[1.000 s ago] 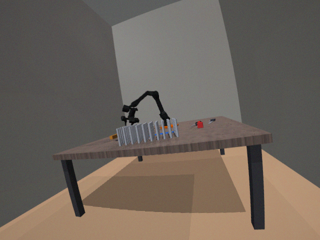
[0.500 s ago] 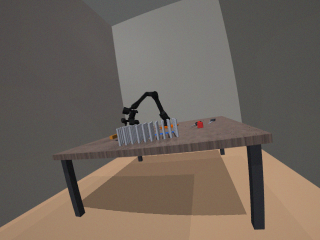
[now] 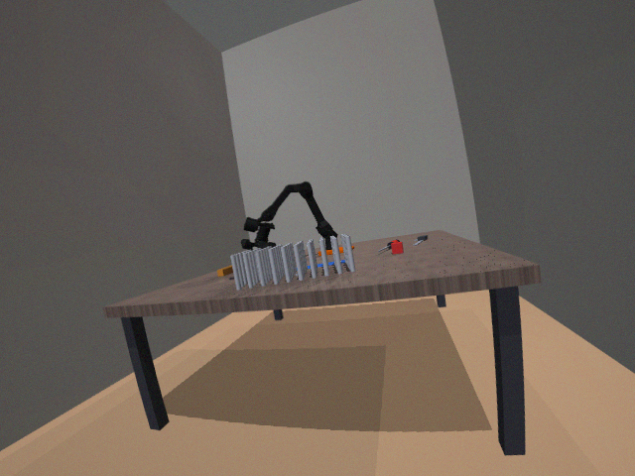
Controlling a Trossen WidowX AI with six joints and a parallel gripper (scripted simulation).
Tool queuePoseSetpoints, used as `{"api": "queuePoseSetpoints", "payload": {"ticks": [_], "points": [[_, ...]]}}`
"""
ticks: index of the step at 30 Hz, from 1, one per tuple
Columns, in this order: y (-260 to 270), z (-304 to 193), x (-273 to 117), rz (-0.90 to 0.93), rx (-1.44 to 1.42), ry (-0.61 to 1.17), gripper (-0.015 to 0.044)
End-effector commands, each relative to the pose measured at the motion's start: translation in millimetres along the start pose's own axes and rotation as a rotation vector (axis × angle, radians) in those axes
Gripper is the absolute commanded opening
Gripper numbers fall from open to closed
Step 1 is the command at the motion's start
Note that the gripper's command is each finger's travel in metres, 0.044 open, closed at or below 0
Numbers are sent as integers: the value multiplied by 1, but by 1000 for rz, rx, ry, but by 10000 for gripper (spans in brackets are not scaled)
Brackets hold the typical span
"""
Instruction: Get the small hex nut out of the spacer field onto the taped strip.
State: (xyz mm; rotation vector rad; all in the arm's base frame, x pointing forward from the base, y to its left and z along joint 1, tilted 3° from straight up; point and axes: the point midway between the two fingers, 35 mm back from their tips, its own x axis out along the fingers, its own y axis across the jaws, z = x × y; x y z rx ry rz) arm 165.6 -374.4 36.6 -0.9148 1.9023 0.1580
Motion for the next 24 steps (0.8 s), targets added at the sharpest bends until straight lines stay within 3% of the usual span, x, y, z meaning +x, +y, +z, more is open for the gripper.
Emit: {"api": "queuePoseSetpoints", "payload": {"ticks": [1,11,24], "points": [[5,4,7,9,-1,4,280],[10,11,17,9,-2,4,280],[10,11,17,9,-2,4,193]]}}
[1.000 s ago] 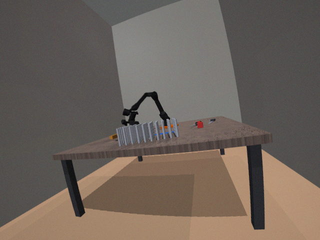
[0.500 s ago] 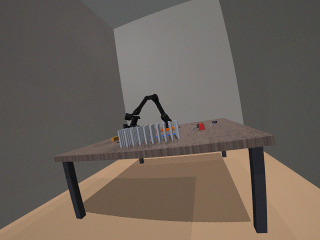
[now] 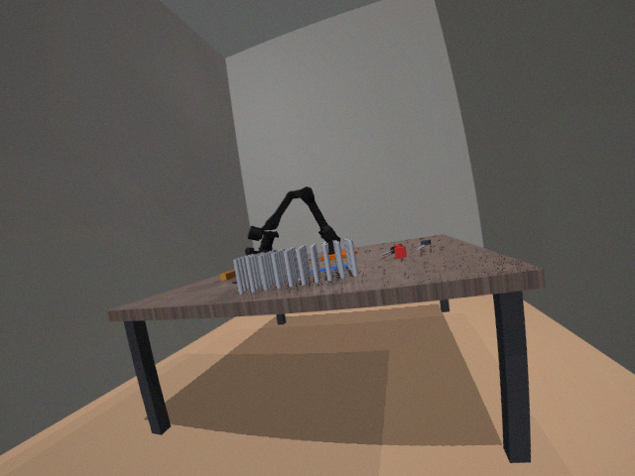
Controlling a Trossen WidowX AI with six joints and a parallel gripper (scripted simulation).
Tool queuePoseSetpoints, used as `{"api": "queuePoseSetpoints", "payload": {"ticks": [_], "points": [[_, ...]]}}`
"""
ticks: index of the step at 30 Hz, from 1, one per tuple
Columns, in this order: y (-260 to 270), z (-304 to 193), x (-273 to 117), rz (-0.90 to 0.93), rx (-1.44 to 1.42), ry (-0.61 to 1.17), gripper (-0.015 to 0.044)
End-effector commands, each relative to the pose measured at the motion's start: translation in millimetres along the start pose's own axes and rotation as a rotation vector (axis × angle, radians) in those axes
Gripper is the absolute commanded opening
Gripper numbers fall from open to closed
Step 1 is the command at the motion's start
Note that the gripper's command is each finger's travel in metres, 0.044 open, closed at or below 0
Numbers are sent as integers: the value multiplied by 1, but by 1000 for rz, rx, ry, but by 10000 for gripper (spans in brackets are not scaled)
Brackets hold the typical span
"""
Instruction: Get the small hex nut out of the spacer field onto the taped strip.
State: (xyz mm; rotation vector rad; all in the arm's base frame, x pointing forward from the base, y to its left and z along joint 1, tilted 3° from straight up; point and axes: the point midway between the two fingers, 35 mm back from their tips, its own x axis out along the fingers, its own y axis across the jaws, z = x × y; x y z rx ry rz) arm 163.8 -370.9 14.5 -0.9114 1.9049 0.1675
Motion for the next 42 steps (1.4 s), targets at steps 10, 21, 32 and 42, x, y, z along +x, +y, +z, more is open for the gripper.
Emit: {"api": "queuePoseSetpoints", "payload": {"ticks": [10,21,32,42], "points": [[-10,-10,-13,1,3,5,29],[-33,-43,-59,1,49,4,0],[-45,-72,-104,0,27,2,0],[-47,-91,-136,0,0,1,0]]}}
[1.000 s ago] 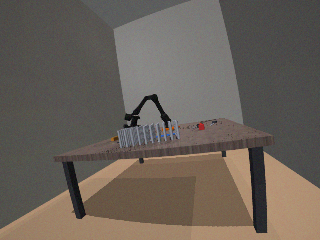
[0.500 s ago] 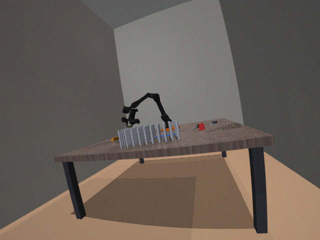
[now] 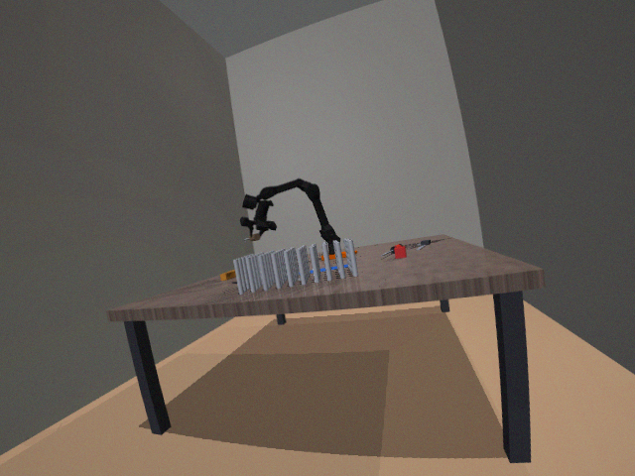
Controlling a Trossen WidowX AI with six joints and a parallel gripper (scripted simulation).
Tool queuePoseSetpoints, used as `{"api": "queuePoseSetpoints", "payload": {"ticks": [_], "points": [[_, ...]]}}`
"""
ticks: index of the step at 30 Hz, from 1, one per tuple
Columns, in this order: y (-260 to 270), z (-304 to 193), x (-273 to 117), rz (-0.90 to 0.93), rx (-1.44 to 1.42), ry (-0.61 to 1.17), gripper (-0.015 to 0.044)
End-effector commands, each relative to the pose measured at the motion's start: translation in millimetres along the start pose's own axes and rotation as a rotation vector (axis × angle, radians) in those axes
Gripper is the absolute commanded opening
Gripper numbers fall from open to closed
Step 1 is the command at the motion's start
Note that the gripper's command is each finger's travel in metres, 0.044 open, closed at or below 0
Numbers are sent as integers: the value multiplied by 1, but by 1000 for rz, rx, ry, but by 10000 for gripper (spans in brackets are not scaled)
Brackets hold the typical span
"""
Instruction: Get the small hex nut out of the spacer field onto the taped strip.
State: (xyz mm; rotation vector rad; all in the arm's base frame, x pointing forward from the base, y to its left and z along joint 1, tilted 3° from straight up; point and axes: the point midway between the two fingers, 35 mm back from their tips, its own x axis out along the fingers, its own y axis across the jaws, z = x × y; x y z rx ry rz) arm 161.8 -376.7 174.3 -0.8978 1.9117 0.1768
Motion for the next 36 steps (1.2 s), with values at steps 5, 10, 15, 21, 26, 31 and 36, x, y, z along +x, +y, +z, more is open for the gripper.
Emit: {"api": "queuePoseSetpoints", "payload": {"ticks": [5,10,15,21,26,31,36], "points": [[-3,-4,-9,-17,22,-6,0],[-2,4,-14,-26,174,-57,0],[-1,12,-20,-29,332,-112,0],[-1,21,-27,-24,522,-180,0],[1,29,-33,-4,680,-237,0],[4,36,-39,30,837,-292,0],[8,44,-46,71,986,-339,0]]}}
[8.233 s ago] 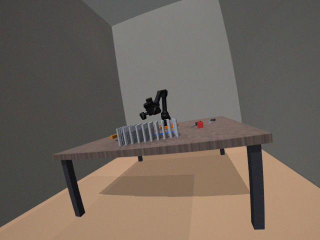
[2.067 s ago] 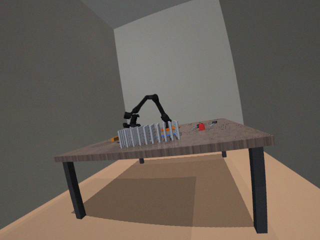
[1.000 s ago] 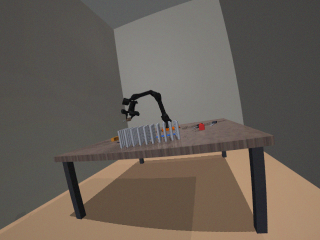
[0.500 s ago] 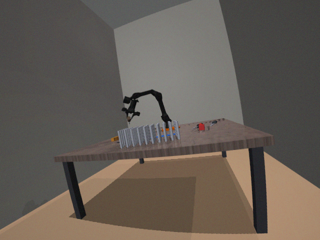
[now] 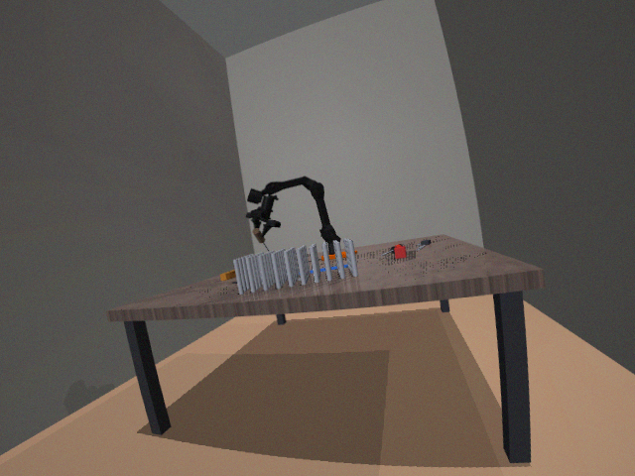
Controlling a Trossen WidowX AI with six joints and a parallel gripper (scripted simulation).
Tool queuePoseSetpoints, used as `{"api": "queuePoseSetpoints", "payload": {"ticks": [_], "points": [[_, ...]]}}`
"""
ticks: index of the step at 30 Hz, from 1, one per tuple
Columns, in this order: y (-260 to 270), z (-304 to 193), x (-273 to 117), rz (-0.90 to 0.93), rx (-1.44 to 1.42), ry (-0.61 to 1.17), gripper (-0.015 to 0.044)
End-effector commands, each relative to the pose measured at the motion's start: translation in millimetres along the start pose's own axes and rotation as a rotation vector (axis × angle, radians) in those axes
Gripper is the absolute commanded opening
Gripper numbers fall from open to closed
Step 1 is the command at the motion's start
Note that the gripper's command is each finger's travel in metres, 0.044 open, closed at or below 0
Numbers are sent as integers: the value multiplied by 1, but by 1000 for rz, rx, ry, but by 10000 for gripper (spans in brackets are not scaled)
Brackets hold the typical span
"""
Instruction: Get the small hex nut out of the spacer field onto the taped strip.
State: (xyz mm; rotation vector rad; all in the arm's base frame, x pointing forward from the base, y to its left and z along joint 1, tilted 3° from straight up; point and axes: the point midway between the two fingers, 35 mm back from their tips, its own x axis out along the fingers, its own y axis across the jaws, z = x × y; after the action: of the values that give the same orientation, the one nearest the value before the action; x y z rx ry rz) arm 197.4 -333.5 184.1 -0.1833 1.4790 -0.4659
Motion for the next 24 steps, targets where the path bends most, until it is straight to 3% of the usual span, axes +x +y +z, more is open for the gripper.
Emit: {"api": "queuePoseSetpoints", "payload": {"ticks": [1,24], "points": [[7,2,-7,22,111,-30,0],[61,23,-30,254,775,-79,0]]}}
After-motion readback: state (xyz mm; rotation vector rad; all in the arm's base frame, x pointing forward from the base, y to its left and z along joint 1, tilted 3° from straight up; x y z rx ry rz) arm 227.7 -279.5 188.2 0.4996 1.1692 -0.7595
